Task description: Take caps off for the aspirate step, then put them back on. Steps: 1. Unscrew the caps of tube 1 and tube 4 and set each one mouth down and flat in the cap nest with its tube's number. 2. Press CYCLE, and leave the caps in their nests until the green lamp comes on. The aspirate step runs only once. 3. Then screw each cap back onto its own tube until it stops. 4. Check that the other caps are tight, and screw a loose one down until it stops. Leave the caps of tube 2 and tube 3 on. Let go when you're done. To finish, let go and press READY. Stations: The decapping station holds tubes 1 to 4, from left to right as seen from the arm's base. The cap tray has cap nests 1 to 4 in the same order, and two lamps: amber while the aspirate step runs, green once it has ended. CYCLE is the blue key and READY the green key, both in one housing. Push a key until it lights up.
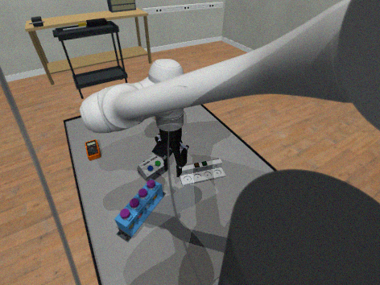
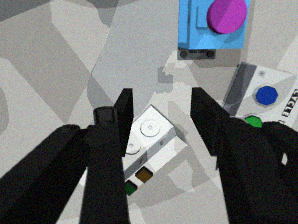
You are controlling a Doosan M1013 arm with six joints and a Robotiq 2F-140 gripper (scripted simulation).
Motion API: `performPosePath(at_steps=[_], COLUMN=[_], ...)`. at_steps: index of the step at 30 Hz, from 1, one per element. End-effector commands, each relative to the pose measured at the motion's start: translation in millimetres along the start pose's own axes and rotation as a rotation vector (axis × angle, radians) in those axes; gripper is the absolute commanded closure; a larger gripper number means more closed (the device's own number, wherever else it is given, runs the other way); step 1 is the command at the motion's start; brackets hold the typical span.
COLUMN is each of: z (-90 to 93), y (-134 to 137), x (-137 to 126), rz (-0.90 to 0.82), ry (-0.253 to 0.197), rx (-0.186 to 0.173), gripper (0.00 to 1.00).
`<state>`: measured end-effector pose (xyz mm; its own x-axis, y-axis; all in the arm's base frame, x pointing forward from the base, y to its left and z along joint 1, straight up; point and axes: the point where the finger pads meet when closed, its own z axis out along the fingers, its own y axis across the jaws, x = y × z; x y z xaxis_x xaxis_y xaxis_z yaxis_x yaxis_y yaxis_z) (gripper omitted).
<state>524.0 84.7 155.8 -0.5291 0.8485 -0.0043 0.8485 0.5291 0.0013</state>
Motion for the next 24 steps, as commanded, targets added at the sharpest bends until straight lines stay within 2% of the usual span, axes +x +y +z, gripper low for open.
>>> performPosePath(at_steps=[1, 10, 13, 15, 17, 19, 24], z=[-0.6, -0.6, -0.6, -0.7, -0.7, -0.7, -0.7], y=[-1.3, -1.3, 5.4, 8.4, 8.4, 12.9, 22.6], x=[1.0, 1.0, 25.0, 35.8, 35.8, 51.9, 86.1], rz=[-0.004, -0.004, 0.246, 0.337, 0.337, 0.515, 0.520], ry=[0.002, 0.002, 0.002, 0.002, 0.002, 0.002, 0.002], rx=[0.001, 0.001, 0.001, 0.001, 0.001, 0.001, 0.002], gripper=[0.59, 0.59, 0.59, 0.59, 0.59, 0.59, 0.59])
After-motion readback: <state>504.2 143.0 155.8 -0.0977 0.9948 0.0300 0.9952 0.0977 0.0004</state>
